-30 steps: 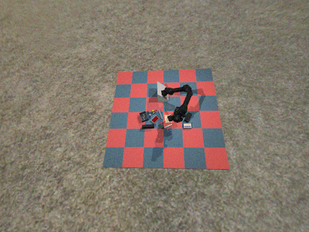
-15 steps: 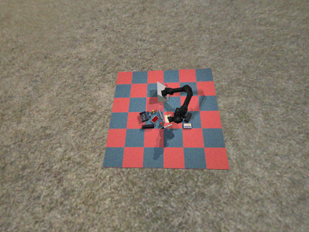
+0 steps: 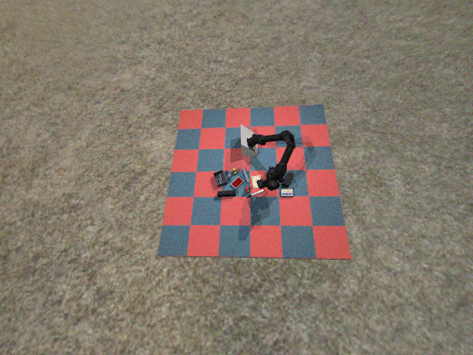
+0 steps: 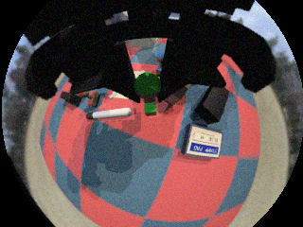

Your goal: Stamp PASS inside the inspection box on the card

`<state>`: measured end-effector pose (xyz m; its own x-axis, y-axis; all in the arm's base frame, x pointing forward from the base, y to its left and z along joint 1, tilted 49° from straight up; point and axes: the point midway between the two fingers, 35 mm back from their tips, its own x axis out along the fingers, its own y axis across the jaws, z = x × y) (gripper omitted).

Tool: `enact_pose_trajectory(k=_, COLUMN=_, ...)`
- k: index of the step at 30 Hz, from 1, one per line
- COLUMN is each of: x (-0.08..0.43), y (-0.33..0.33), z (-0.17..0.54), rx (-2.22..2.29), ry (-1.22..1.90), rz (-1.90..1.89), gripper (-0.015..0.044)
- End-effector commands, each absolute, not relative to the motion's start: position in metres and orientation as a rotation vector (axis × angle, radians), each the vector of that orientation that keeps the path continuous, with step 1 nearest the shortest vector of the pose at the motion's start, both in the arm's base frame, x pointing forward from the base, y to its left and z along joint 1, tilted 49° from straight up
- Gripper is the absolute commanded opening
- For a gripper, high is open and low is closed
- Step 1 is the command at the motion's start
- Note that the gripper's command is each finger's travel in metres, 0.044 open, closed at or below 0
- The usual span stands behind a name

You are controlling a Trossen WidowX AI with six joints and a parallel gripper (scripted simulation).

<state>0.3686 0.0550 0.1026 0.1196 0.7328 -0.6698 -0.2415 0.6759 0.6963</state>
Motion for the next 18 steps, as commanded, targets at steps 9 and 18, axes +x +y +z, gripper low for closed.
enact_pose_trajectory(k=9, x=0.368, y=0.073, z=0.090, rx=0.485, ry=1.264, rz=0.759, gripper=0.0000)
enact_pose_trajectory(k=18, x=0.369, y=0.074, z=0.088, rx=0.480, ry=1.261, rz=0.756, gripper=0.0053)
